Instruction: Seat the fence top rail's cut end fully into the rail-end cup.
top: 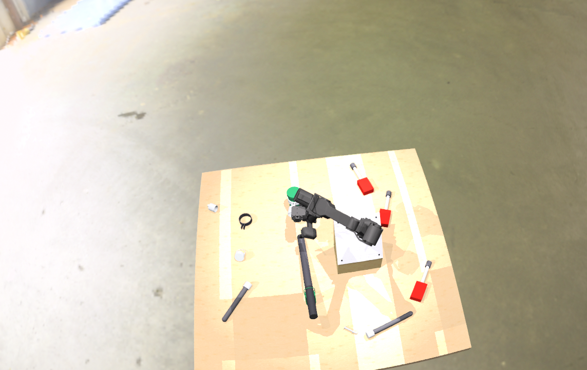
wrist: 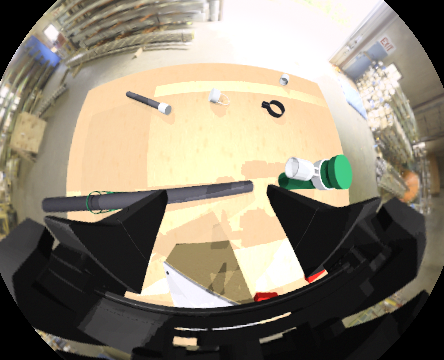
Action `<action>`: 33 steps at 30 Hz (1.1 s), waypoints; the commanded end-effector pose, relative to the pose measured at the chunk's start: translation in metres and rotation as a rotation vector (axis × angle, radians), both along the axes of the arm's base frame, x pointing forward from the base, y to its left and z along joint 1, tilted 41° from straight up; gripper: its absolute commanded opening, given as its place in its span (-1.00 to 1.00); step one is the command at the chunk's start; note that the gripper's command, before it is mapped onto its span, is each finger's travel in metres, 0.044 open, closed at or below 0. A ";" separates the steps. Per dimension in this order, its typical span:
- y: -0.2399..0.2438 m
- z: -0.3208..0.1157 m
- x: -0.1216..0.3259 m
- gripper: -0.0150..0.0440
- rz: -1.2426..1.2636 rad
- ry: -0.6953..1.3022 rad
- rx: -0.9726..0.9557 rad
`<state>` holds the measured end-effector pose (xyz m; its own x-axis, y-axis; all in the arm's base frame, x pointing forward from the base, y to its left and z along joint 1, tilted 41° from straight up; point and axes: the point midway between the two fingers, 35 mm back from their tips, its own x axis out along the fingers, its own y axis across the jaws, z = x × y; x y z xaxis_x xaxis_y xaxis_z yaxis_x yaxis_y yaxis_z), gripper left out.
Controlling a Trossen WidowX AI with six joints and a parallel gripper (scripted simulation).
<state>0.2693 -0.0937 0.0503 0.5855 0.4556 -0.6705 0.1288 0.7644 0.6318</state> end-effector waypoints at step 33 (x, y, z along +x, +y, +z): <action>-0.097 -0.114 0.000 1.00 0.961 -0.565 -0.869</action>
<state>0.2673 -0.1858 -0.0629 0.5636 0.4047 -0.7201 -0.7623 0.5905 -0.2648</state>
